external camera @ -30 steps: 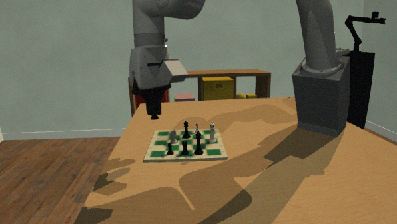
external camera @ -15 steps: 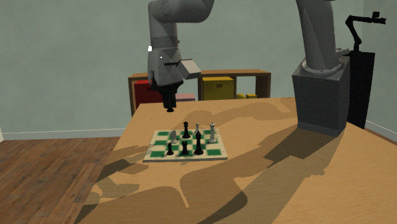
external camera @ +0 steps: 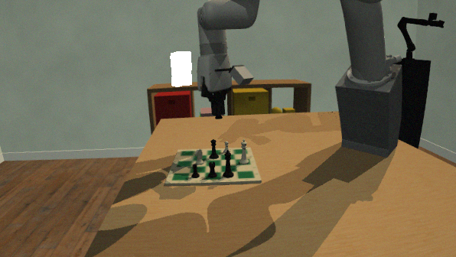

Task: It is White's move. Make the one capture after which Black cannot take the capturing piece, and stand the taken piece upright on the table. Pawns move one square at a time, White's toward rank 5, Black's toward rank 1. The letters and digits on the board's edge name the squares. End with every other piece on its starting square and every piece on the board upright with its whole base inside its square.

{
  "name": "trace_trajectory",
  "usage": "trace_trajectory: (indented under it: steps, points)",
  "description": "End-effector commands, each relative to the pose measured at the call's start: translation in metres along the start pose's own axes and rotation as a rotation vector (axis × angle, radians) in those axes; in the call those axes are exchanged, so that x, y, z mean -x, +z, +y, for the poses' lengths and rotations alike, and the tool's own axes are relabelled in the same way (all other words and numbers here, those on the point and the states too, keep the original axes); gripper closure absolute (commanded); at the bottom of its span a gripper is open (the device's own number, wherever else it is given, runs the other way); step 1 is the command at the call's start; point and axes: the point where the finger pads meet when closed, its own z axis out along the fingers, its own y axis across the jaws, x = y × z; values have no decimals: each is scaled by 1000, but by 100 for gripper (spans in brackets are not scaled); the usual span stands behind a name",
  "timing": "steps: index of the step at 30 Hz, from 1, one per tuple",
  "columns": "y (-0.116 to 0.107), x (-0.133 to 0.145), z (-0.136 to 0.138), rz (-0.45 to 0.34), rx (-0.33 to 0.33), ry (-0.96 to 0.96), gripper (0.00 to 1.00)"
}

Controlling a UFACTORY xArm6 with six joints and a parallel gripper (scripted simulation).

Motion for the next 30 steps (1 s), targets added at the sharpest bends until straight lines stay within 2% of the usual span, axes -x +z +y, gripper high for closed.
trace_trajectory:
  steps: [1, 21, 30]
  points:
    - [-1, 5, -35, -18, 43, -23, 100]
    - [1, 5, -36, -18, 43, -23, 100]
    - [25, 5, -35, -18, 43, -23, 100]
